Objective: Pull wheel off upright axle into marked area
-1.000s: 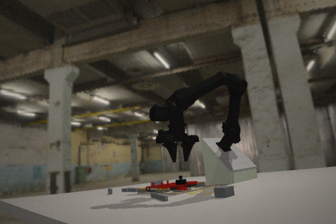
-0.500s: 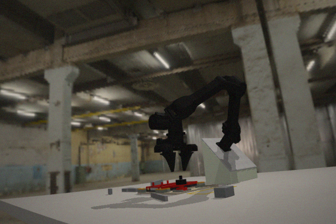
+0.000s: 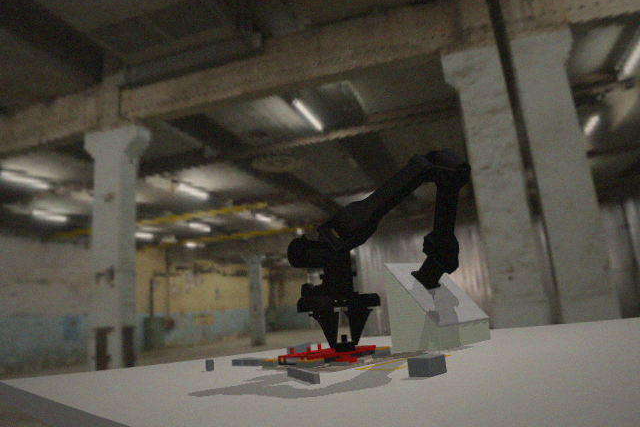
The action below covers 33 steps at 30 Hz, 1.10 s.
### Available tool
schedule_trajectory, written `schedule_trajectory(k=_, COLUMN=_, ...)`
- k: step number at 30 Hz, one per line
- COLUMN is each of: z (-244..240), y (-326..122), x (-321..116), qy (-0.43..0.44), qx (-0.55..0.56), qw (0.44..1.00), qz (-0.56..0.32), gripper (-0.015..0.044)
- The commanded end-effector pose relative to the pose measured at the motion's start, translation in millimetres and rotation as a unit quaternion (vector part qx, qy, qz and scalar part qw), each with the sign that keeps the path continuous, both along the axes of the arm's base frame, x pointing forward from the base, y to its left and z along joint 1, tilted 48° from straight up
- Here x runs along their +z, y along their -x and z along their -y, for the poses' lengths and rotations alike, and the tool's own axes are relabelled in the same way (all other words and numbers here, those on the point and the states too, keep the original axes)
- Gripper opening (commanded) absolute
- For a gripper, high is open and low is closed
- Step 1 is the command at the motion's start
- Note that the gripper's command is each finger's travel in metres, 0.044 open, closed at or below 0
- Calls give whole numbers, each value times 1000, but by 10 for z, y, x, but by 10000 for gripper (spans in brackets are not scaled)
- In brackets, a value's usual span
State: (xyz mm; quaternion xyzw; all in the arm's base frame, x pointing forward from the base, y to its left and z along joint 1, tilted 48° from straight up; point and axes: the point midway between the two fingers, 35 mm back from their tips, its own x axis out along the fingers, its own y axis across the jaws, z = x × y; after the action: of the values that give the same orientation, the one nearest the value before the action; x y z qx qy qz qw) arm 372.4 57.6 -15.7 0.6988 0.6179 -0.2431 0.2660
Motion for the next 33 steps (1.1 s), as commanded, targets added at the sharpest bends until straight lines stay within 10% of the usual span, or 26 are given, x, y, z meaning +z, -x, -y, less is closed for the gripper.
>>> schedule_trajectory(k=1, z=2, y=-2, x=2, qy=0, qx=0, qw=1000, qz=0, gripper=247)
schedule_trajectory(k=11, z=2, y=-2, x=2, qy=0, qx=0, qw=1000, qz=0, gripper=161)
schedule_trajectory(k=17, z=10, y=-1, x=9, qy=0, qx=0, qw=1000, qz=0, gripper=4)
schedule_trajectory(k=33, z=50, y=3, x=42, qy=0, qx=0, qw=1000, qz=-1, gripper=0)
